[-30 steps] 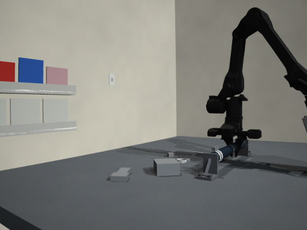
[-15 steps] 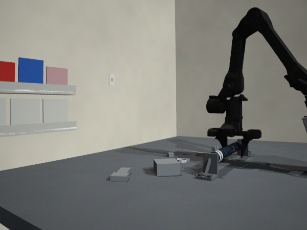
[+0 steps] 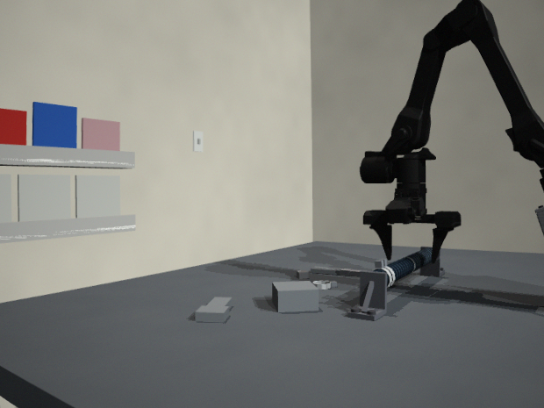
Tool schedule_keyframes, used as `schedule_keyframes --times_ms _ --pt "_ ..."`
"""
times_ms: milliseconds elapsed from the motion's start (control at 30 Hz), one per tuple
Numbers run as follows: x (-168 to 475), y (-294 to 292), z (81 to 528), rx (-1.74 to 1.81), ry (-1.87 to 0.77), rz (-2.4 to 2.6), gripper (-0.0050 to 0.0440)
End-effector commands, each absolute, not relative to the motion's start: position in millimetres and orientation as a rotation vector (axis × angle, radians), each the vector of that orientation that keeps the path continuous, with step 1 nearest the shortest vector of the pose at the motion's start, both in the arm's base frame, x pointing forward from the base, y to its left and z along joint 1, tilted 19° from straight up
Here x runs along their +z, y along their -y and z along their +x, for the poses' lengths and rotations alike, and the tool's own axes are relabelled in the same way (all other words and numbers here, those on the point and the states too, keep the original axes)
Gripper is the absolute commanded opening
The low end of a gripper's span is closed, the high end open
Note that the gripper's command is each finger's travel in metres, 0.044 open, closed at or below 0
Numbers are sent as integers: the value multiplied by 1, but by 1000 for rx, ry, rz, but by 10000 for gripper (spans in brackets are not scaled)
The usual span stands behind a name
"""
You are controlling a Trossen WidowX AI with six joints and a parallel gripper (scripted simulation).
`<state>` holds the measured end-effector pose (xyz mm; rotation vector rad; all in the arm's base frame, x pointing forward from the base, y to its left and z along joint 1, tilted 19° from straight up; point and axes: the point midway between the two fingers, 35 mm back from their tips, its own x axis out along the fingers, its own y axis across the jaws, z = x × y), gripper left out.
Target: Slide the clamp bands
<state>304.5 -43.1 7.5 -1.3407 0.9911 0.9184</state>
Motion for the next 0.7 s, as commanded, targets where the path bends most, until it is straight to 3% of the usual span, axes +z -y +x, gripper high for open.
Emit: schedule_keyframes --times_ms 0,467,667 --pt "13 40 301 916 -995 -1340 440" --pt "12 40 302 916 -995 -1340 440" --pt "-29 42 316 916 -995 -1340 440"
